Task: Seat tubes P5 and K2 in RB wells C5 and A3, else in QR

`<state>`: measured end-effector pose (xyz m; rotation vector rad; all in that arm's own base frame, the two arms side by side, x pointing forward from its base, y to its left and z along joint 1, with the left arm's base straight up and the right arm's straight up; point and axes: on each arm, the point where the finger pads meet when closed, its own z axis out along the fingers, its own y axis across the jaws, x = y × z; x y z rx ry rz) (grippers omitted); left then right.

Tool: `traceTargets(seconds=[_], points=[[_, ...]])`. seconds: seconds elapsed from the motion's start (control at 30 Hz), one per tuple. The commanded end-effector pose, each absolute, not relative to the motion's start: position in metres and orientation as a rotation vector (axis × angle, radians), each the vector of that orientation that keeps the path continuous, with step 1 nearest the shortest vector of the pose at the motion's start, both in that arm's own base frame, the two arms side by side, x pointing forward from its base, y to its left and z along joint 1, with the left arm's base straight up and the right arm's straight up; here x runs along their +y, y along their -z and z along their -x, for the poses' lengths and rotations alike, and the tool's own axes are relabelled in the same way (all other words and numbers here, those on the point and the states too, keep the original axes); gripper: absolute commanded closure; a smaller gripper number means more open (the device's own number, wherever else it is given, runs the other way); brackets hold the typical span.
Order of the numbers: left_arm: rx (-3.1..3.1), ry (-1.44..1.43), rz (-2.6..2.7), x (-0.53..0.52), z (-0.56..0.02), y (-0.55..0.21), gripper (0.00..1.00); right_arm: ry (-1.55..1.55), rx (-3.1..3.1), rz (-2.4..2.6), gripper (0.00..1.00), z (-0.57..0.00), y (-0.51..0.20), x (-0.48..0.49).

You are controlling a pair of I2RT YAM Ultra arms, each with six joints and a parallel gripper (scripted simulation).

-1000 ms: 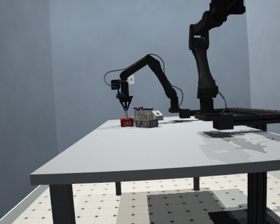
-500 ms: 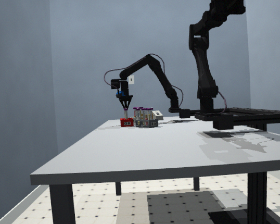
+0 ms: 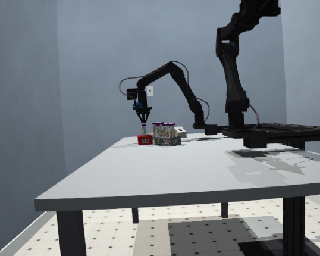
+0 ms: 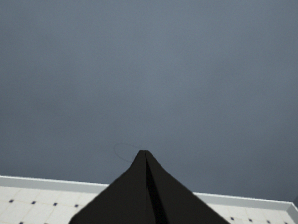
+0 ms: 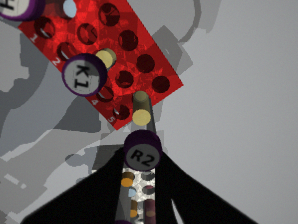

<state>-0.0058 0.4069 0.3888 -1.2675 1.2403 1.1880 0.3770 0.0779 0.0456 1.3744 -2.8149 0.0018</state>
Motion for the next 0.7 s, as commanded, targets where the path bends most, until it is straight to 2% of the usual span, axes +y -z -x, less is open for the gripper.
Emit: traceTargets(seconds=[0.0, 0.67], points=[[1.202, -1.221, 1.221, 0.398, 0.007, -0.416, 1.0, -0.003, -2.851, -1.405, 1.0, -0.383, -0.067, 0.086], [1.202, -1.221, 1.221, 0.398, 0.007, -0.416, 1.0, 0.002, -2.84, -1.4, 1.0, -0.38, -0.08, 0.085]])
